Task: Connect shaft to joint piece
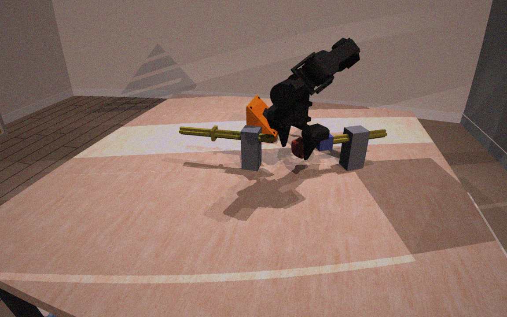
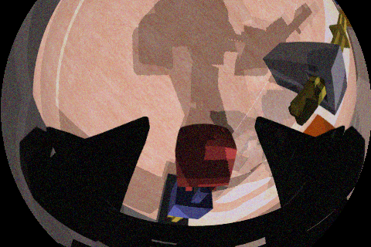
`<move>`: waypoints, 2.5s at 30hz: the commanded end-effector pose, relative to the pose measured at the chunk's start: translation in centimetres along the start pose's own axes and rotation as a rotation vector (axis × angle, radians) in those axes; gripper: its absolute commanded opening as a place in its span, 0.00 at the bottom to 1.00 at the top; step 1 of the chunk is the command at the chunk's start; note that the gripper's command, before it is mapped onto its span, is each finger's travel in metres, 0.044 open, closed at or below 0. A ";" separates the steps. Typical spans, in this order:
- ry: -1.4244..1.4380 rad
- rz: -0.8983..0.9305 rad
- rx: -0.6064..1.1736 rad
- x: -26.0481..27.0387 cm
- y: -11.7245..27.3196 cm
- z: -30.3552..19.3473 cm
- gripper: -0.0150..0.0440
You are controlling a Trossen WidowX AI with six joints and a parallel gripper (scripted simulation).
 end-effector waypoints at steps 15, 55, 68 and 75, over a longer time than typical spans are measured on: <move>-0.005 0.008 0.001 0.4 -1.4 -2.4 1.00; -0.004 0.009 0.002 0.4 -3.1 -2.5 0.56; -0.004 0.009 0.002 0.4 -3.1 -2.5 0.56; -0.004 0.009 0.002 0.4 -3.1 -2.5 0.56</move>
Point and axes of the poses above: the point midway between the two fingers, 35 mm back from their tips, its own y axis back along the fingers, its own x axis across the jaws, z = x × y, the point moved 10 cm from there along y, back along the fingers, and after that the axes turned 11 degrees about y, right-handed, at the moved point
